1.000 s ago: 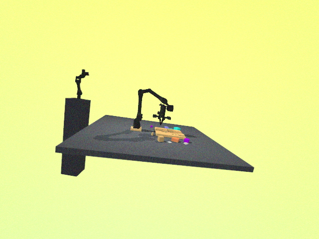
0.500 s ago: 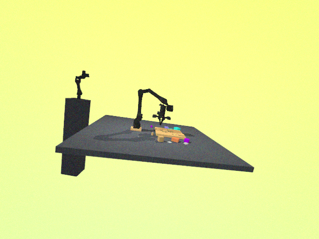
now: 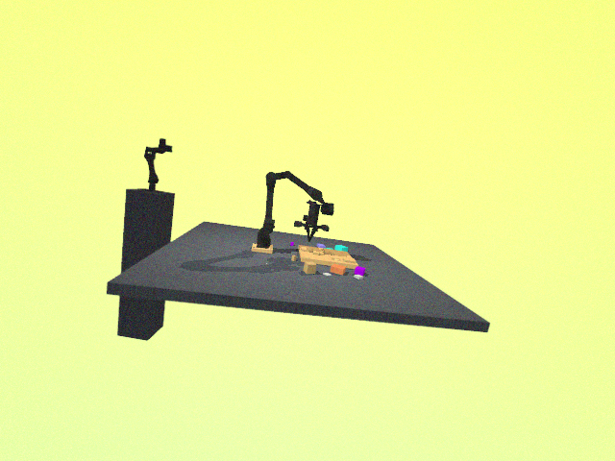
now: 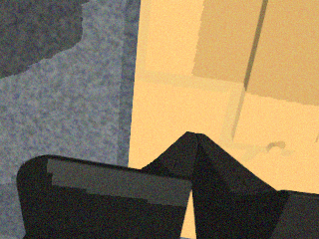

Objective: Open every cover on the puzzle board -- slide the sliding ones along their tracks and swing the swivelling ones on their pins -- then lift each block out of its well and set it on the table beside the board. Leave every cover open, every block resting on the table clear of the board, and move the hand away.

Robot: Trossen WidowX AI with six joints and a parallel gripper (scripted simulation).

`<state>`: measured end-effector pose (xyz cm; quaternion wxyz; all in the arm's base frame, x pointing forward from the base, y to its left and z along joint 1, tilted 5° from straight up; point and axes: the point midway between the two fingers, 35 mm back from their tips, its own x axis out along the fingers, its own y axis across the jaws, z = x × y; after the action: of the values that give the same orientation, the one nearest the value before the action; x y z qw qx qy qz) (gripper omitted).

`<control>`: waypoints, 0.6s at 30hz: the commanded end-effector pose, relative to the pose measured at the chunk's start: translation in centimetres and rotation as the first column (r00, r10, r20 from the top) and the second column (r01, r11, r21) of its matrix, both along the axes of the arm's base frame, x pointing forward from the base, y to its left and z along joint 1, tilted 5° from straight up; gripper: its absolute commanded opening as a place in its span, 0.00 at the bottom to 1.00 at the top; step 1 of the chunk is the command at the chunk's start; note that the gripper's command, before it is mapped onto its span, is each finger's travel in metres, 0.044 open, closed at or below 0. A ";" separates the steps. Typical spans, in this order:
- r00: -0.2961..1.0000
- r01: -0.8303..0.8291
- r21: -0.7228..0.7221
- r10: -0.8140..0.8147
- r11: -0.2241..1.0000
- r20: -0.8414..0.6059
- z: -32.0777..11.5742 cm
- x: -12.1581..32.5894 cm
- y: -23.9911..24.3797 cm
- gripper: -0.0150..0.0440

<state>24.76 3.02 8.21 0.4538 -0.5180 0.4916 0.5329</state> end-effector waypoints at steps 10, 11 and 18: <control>1.000 -0.004 0.003 0.004 1.000 -0.003 -1.3 0.0 0.0 0.25; 1.000 -0.004 0.003 0.004 1.000 -0.003 -1.4 0.0 0.0 0.25; 1.000 -0.004 0.003 0.004 1.000 -0.003 -2.1 0.0 0.0 0.25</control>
<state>24.96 3.05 6.70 0.4552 -0.5193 0.4902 0.5318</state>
